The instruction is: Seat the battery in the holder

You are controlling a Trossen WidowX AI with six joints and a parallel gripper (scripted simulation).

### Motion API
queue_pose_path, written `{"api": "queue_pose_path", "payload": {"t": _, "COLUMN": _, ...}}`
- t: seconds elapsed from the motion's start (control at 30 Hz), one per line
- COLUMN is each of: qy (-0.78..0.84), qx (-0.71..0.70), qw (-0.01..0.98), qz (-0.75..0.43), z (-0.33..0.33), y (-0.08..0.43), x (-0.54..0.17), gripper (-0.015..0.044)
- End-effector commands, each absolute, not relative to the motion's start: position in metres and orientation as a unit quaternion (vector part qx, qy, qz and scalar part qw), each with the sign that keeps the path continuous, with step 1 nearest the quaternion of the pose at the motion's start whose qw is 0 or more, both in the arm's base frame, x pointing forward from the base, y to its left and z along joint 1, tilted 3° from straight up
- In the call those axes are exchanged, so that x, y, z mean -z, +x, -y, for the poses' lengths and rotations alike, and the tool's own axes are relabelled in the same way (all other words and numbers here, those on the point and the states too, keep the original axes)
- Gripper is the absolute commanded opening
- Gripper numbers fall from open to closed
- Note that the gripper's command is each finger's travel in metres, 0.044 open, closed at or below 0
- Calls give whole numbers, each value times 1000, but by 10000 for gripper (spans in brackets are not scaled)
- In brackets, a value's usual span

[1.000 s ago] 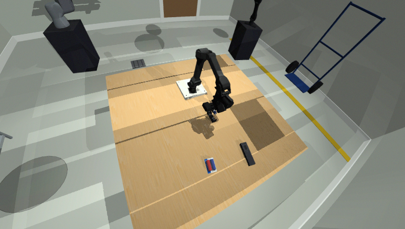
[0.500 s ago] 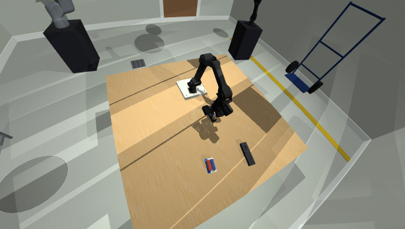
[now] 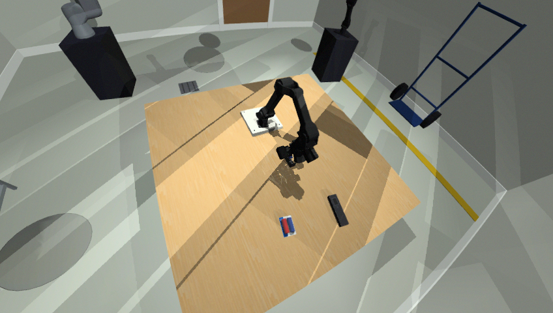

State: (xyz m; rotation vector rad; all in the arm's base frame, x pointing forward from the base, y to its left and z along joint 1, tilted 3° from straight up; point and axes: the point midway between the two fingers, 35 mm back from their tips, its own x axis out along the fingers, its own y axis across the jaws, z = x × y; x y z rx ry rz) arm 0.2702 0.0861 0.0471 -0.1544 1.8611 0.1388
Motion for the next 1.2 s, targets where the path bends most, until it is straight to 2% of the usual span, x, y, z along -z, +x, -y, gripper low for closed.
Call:
{"api": "queue_pose_path", "payload": {"t": 0.0, "qy": -69, "qx": -62, "qw": 578, "qz": -811, "z": -87, "y": 271, "x": -44, "gripper": 72}}
{"api": "queue_pose_path", "payload": {"t": 1.17, "qy": -78, "qx": -56, "qw": 500, "qz": -861, "z": -89, "y": 281, "x": -30, "gripper": 72}}
